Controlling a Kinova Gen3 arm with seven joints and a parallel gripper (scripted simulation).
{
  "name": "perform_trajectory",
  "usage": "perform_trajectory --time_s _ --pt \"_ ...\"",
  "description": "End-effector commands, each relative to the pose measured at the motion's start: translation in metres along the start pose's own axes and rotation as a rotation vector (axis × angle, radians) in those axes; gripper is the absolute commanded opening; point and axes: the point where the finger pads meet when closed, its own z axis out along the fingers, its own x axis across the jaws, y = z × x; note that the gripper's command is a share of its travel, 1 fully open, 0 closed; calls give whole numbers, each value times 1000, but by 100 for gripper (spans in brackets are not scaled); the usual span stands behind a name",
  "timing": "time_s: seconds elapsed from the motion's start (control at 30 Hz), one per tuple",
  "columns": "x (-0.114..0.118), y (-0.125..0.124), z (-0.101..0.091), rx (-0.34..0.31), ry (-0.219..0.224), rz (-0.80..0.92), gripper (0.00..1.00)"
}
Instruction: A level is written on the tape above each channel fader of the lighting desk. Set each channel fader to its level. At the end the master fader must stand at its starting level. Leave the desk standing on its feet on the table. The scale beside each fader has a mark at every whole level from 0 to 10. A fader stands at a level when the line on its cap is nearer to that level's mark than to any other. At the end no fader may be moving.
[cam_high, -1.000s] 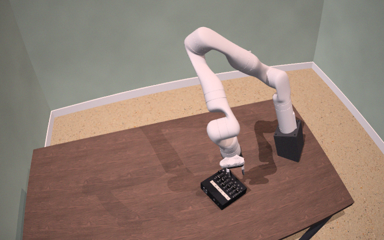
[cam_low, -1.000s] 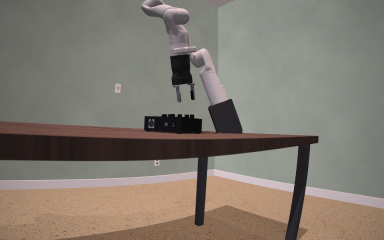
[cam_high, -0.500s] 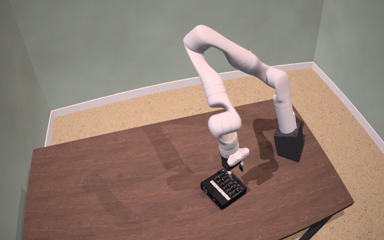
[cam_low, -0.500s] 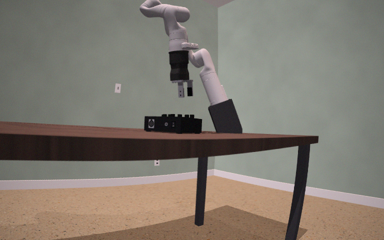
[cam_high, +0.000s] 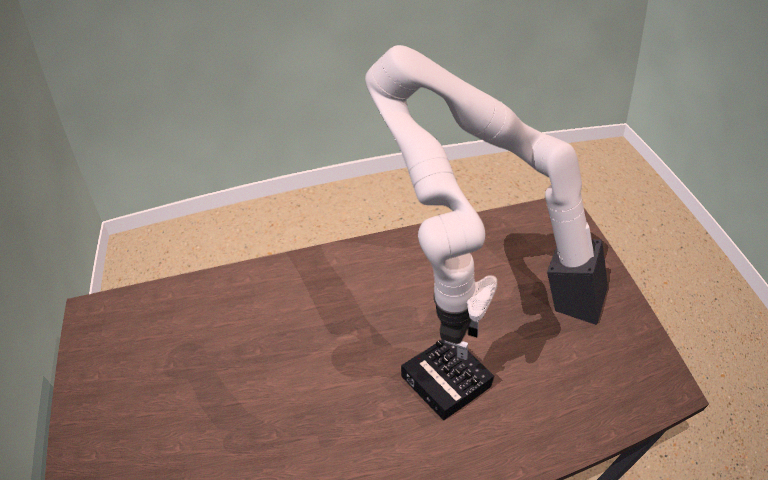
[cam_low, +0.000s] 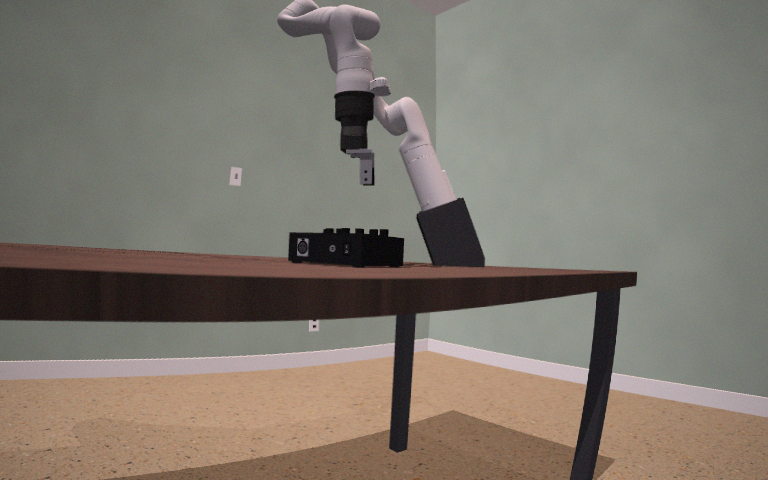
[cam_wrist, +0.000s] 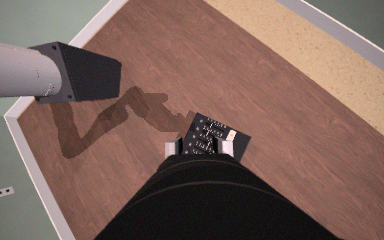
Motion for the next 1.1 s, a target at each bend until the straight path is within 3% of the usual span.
perform_trajectory --time_s 0.0,0.5,1.07 --pt "-2 6 -2 -4 4 -51 100" --pt "4 18 -17 -52 73 -481 100" --pt "8 26 -24 -88 102 -688 100"
